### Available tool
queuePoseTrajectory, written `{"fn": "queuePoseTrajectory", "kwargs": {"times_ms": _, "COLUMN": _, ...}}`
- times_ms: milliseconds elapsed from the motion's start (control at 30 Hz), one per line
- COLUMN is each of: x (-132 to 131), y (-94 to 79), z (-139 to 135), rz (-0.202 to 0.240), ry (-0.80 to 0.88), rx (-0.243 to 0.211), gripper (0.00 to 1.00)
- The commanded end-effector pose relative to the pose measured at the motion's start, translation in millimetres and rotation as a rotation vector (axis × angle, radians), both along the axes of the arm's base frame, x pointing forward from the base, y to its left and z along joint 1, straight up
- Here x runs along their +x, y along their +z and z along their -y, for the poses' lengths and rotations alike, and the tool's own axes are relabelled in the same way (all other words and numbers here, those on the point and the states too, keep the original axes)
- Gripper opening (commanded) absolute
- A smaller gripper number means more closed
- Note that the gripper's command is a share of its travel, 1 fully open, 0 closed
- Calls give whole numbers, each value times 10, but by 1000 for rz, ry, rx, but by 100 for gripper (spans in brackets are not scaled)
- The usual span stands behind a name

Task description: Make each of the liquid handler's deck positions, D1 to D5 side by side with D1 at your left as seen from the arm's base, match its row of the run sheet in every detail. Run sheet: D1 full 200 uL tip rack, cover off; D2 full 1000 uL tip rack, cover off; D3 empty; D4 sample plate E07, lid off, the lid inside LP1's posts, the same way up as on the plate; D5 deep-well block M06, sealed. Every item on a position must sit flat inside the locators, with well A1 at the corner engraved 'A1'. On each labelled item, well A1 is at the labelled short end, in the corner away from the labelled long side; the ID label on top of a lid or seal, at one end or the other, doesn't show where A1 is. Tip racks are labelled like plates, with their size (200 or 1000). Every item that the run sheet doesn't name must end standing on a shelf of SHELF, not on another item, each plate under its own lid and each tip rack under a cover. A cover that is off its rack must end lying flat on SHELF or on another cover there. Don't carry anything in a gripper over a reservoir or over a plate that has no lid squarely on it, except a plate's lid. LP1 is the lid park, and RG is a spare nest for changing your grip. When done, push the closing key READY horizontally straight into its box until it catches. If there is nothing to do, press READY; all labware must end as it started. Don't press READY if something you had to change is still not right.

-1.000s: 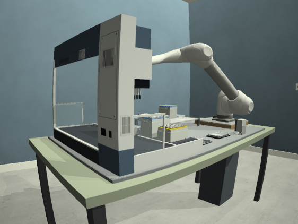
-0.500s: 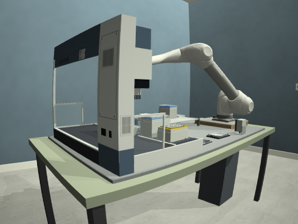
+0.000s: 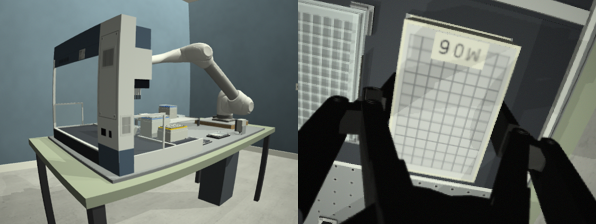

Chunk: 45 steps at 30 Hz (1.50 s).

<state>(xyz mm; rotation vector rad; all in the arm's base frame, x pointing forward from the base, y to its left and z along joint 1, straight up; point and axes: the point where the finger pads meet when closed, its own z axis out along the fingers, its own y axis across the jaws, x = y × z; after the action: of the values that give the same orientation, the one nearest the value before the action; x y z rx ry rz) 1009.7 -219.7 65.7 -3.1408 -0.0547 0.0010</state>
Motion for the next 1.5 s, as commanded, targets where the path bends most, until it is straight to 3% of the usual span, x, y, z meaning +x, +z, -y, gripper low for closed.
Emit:
{"fn": "queuePoseTrajectory", "kwargs": {"times_ms": 0, "x": 4, "y": 62, "z": -1, "rz": 2, "ry": 0, "rx": 0, "gripper": 10}}
{"fn": "queuePoseTrajectory", "kwargs": {"times_ms": 1467, "x": 3, "y": 712, "z": -1, "rz": 2, "ry": 0, "rx": 0, "gripper": 10}}
